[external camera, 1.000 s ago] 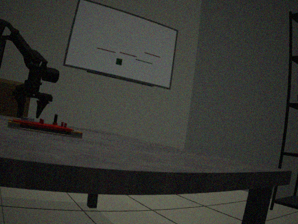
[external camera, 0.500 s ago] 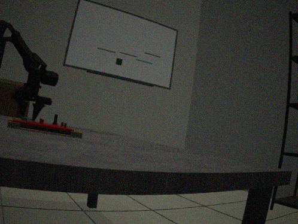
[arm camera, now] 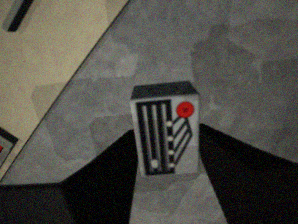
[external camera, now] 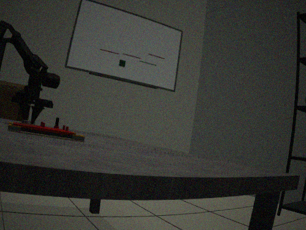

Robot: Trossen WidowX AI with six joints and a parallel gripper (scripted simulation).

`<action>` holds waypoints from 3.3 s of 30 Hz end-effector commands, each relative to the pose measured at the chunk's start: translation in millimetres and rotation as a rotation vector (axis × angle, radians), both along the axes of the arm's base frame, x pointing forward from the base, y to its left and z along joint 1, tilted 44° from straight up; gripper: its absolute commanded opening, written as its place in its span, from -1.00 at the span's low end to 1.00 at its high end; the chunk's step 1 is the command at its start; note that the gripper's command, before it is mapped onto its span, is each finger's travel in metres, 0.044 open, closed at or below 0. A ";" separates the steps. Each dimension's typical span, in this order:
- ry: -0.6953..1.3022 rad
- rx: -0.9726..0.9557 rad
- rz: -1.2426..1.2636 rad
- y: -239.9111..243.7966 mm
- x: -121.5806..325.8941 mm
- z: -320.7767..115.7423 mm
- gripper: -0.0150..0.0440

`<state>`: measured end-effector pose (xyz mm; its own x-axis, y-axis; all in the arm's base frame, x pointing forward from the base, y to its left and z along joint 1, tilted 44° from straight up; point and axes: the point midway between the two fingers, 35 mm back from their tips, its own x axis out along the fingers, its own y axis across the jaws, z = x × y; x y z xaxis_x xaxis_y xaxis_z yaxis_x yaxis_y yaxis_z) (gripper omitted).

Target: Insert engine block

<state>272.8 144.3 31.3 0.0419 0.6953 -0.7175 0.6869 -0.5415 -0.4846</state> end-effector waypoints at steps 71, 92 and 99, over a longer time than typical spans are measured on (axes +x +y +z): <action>-0.443 -0.040 0.460 -118.7 34.4 38.5 -0.49; -0.861 -0.068 0.895 -151.0 51.9 -16.8 -0.49; -1.005 -0.077 1.048 -161.3 54.9 -36.6 -0.49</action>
<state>326.7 -11.5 7.0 0.0517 0.6847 -0.7270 0.8553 0.3455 0.3862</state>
